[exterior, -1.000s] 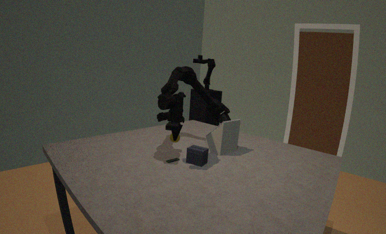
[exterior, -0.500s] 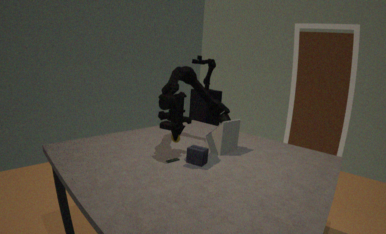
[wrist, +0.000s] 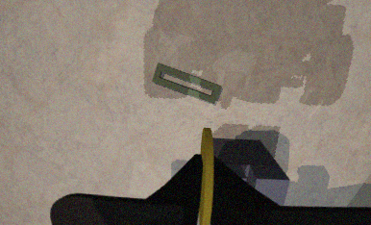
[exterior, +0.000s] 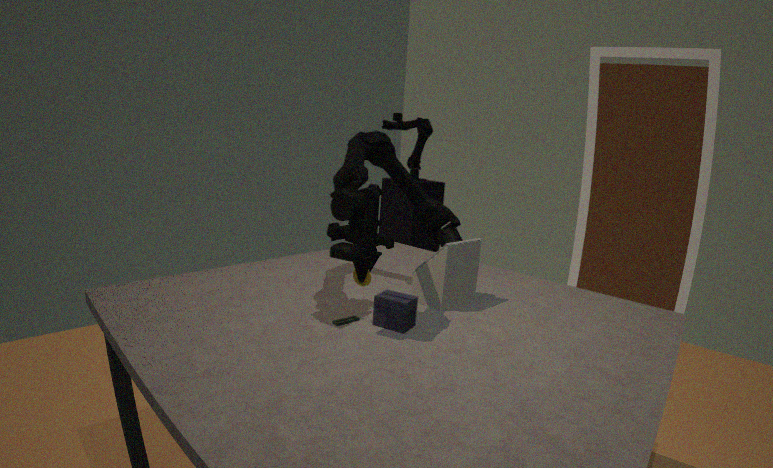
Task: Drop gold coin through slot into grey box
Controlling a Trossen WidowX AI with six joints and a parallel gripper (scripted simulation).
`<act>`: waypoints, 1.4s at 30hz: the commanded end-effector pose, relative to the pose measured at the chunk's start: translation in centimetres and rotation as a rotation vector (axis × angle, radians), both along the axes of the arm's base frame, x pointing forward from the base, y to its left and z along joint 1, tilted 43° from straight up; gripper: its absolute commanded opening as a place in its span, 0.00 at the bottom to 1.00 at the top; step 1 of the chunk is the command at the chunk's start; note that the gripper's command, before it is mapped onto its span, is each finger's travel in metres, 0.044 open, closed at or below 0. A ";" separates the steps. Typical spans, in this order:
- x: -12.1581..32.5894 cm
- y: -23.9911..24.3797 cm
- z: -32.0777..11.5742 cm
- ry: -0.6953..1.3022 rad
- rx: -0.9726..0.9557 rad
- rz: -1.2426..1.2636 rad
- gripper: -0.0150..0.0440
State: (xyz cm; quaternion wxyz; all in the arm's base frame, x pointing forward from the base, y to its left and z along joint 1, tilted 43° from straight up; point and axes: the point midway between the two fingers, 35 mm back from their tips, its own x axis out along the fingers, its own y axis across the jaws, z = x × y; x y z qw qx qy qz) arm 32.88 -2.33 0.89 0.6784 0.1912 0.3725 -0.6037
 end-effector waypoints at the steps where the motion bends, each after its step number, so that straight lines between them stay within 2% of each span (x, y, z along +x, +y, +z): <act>1: -0.6 0.8 -0.5 -0.004 0.005 0.002 0.25; 29: -5.8 4.3 -4.0 -0.001 0.003 0.000 0.25; 42: -5.6 4.1 -3.8 0.004 0.000 0.001 0.25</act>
